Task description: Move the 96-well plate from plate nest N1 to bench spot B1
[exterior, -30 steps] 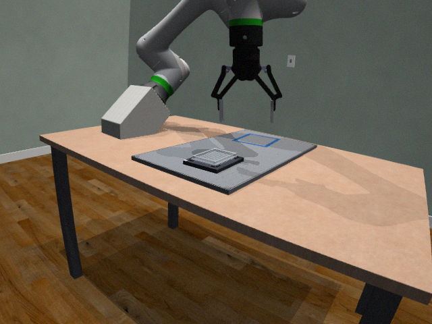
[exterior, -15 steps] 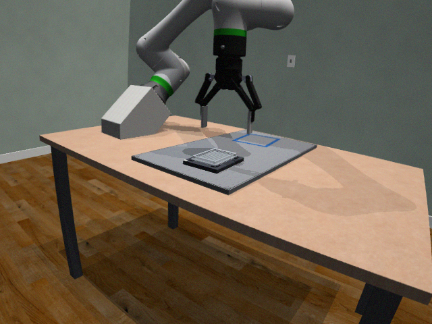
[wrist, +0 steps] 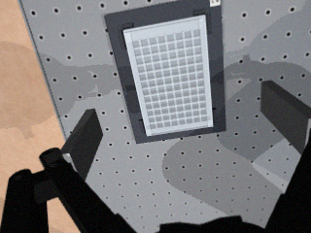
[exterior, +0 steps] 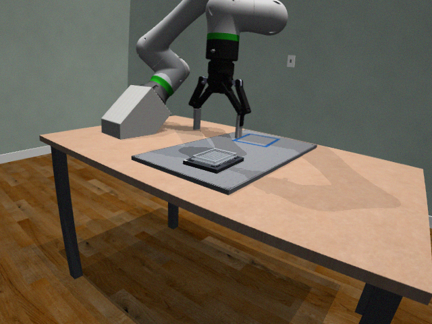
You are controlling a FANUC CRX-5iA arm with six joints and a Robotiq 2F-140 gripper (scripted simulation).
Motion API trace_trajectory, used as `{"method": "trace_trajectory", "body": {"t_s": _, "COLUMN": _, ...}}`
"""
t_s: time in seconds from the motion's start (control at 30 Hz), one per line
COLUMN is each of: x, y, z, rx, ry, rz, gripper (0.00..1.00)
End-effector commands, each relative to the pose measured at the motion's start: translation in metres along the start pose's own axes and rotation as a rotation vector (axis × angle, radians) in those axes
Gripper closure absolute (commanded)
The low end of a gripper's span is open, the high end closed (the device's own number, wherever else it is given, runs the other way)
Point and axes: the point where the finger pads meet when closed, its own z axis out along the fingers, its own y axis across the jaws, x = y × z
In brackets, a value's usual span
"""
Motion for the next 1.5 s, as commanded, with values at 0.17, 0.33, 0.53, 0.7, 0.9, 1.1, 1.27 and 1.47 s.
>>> {"method": "trace_trajectory", "body": {"t_s": 0.17, "x": 0.0, "y": 0.0, "z": 0.003, "rx": 0.0, "ry": 0.0, "rz": 0.0, "gripper": 0.0}}
{"method": "trace_trajectory", "body": {"t_s": 0.33, "x": 0.0, "y": 0.0, "z": 0.011, "rx": 0.0, "ry": 0.0, "rz": 0.0, "gripper": 0.0}}
{"method": "trace_trajectory", "body": {"t_s": 0.53, "x": 0.0, "y": 0.0, "z": 0.02, "rx": 0.0, "ry": 0.0, "rz": 0.0, "gripper": 0.0}}
{"method": "trace_trajectory", "body": {"t_s": 0.7, "x": 0.0, "y": 0.0, "z": 0.026, "rx": 0.0, "ry": 0.0, "rz": 0.0, "gripper": 0.0}}
{"method": "trace_trajectory", "body": {"t_s": 0.9, "x": 0.0, "y": 0.0, "z": 0.036, "rx": 0.0, "ry": 0.0, "rz": 0.0, "gripper": 0.0}}
{"method": "trace_trajectory", "body": {"t_s": 1.1, "x": 0.0, "y": 0.0, "z": 0.045, "rx": 0.0, "ry": 0.0, "rz": 0.0, "gripper": 0.0}}
{"method": "trace_trajectory", "body": {"t_s": 1.27, "x": 0.0, "y": 0.0, "z": 0.051, "rx": 0.0, "ry": 0.0, "rz": 0.0, "gripper": 0.0}}
{"method": "trace_trajectory", "body": {"t_s": 1.47, "x": 0.0, "y": 0.0, "z": 0.061, "rx": 0.0, "ry": 0.0, "rz": 0.0, "gripper": 0.0}}
